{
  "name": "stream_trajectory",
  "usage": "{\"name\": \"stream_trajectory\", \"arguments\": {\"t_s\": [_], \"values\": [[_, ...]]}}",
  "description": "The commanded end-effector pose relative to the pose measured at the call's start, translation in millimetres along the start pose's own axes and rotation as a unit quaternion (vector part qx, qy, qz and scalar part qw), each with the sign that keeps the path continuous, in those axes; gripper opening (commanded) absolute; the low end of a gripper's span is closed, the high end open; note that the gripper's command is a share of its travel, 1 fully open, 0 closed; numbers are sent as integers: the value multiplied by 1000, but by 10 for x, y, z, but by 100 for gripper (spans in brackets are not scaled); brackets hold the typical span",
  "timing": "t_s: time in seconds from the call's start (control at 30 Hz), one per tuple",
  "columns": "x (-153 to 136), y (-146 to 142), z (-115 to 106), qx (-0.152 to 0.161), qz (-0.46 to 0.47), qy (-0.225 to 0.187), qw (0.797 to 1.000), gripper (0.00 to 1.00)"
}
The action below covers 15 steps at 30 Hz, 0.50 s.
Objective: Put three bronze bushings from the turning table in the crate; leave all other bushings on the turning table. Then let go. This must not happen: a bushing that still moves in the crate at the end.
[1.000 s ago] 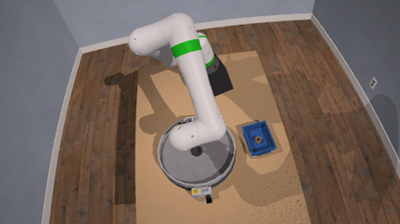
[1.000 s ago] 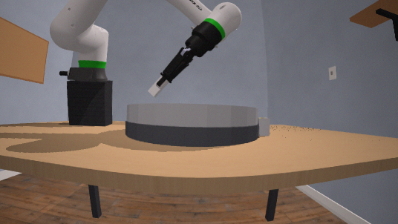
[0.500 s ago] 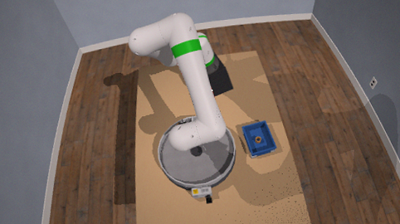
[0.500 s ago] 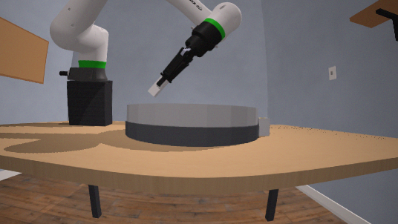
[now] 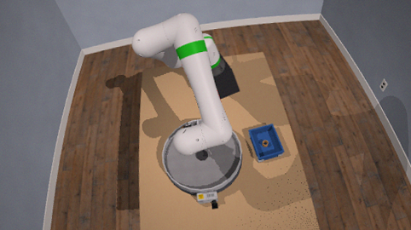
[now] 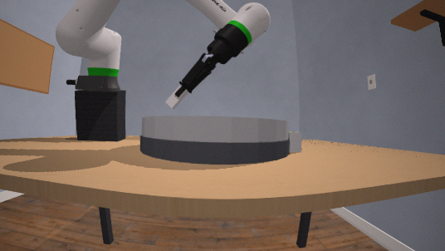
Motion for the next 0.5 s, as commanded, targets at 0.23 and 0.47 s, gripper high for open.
{"name": "stream_trajectory", "arguments": {"t_s": [0.23, 0.47], "values": [[148, -1, 176, 0, 0, 0, 1000, 7], [149, -1, 178, 0, 0, 0, 1000, 7]]}}
Point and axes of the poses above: the point where the finger pads meet when closed, its own z axis out along the fingers, its own y axis across the jaws, x = y × z, the point moved 6 cm from there along -z, back along the fingers
